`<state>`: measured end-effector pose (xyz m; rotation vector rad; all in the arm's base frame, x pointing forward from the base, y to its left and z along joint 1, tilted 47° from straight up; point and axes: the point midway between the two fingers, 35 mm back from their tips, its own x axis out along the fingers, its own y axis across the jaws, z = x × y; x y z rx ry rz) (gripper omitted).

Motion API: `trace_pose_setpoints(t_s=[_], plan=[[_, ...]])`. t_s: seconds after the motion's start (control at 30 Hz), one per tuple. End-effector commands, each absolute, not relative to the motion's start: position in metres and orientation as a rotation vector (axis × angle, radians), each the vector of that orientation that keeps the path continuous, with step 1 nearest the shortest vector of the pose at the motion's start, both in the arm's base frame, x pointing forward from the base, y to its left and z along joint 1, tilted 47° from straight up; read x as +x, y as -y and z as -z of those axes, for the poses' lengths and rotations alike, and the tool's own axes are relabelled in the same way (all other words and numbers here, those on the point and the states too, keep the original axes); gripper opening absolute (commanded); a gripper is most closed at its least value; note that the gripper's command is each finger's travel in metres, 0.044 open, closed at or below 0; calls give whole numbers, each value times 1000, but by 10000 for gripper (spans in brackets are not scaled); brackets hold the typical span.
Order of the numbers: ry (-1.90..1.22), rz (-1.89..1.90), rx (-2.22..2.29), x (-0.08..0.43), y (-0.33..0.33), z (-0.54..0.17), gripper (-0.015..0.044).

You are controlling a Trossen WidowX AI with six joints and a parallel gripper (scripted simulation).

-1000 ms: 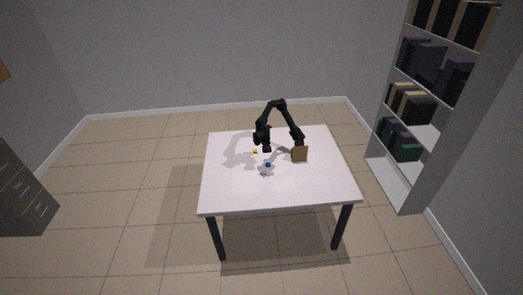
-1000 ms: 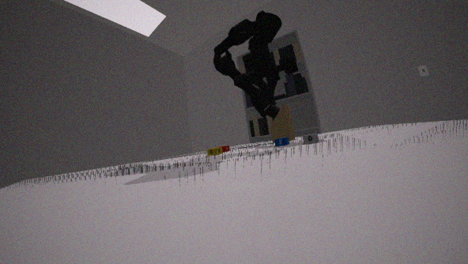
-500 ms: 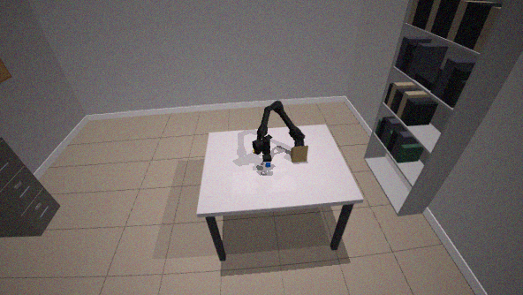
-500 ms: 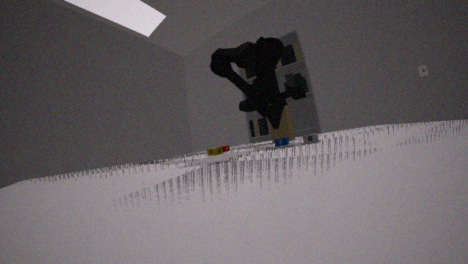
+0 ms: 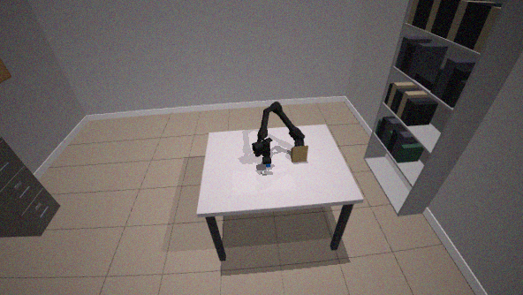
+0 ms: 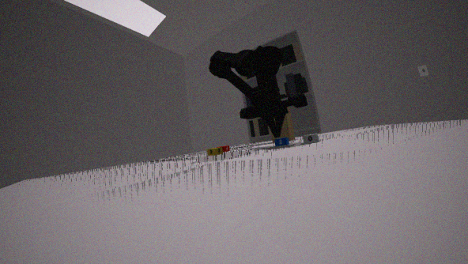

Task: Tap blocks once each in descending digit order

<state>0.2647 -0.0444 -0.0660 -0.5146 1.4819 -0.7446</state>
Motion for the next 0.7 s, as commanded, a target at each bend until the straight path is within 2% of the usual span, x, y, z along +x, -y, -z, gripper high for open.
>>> trace_pose_setpoints(t_s=[0.0, 0.27, 0.57, 0.67], plan=[[-1497, 747, -529, 259, 51, 72, 20], [-1497, 748, -529, 259, 51, 72, 20], [-1498, 746, -528, 262, 27, 50, 20], [-1499, 741, -524, 268, -1, 25, 20]])
